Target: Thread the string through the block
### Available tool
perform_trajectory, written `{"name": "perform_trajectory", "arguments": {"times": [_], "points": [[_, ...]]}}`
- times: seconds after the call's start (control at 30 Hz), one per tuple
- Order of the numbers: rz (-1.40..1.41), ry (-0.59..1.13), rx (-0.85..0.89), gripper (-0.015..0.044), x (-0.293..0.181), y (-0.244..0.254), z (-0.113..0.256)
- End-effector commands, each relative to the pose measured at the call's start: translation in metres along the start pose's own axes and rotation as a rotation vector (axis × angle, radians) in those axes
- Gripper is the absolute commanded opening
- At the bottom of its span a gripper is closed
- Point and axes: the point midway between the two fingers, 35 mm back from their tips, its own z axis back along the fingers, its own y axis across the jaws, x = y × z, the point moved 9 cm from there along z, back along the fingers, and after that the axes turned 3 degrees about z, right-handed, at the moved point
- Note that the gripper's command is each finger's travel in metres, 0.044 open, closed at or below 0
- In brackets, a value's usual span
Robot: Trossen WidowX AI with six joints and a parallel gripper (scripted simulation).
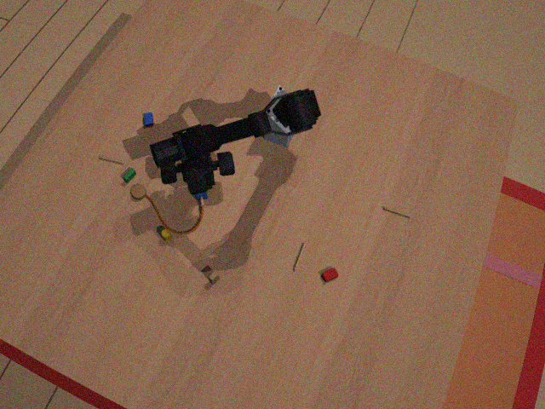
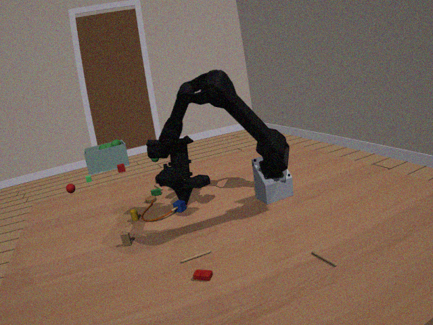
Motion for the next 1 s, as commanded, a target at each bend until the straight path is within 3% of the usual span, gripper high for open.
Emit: {"name": "perform_trajectory", "arguments": {"times": [0.0,0.97], "points": [[0.005,-0.003,0.0,0.0,0.0,0.001,0.0],[0.005,0.0,-0.014,0.0,-0.028,0.006,0.001]]}}
